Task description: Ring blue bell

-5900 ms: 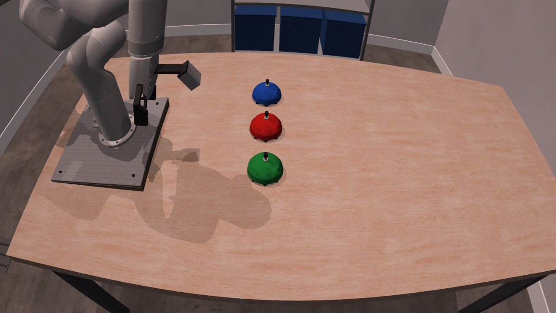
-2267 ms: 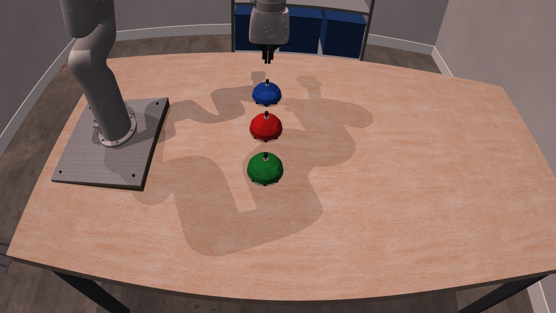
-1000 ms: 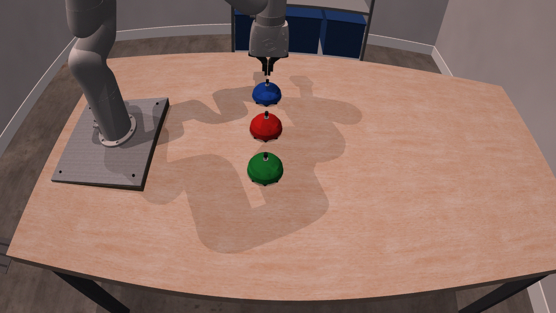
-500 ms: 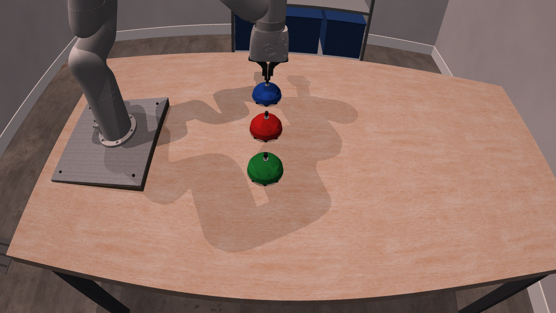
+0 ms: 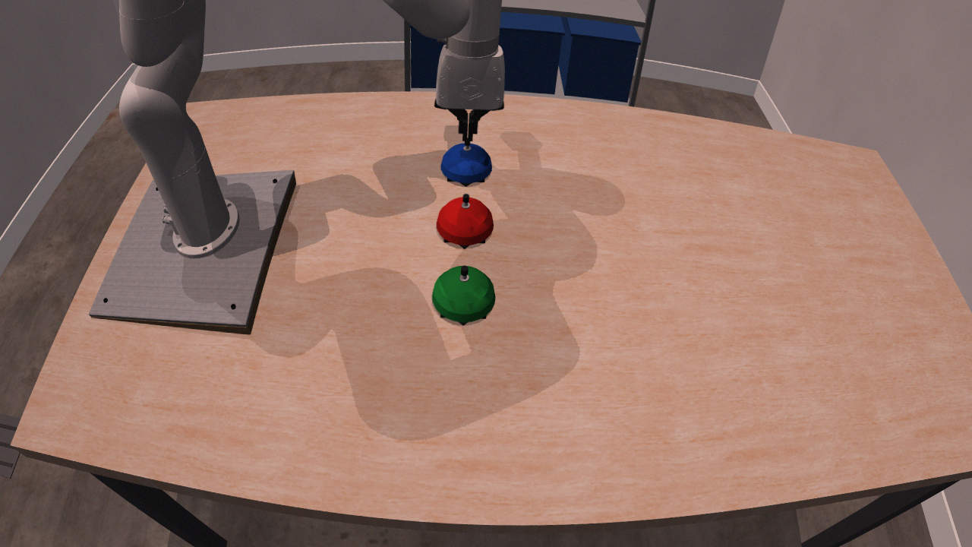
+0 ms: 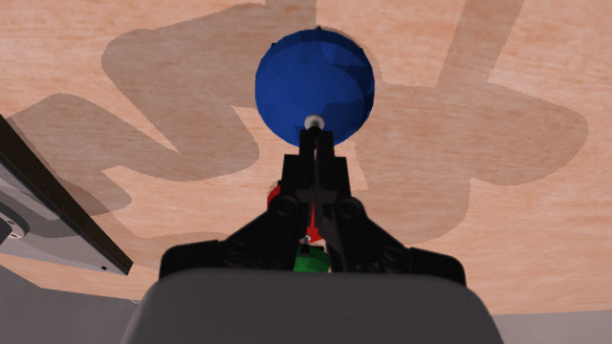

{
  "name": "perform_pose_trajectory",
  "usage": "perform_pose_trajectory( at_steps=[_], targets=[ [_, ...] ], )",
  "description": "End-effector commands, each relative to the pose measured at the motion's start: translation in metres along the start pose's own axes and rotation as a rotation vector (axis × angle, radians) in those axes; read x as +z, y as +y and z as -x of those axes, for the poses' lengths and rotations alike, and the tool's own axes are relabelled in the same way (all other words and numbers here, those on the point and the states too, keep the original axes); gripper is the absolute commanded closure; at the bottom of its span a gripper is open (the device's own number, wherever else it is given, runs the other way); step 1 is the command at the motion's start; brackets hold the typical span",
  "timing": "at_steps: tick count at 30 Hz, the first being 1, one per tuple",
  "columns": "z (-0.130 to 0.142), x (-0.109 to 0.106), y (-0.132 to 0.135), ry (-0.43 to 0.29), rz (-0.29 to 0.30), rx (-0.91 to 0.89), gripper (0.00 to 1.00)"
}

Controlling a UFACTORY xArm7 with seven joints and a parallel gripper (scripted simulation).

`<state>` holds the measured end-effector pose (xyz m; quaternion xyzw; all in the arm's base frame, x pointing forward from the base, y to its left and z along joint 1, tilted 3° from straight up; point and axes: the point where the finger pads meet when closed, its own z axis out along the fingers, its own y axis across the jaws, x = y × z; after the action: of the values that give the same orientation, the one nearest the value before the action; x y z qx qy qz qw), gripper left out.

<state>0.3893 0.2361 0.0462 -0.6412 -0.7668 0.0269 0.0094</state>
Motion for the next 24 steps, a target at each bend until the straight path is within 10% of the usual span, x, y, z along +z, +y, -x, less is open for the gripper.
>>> perform_pose_trajectory(
  at_steps=[1, 24],
  targets=[
    [-0.0005, -0.0016, 0.0014, 0.001, 0.004, 0.0, 1.0],
    [-0.0005, 0.0084, 0.0015, 0.001, 0.004, 0.0, 1.0]
  ],
)
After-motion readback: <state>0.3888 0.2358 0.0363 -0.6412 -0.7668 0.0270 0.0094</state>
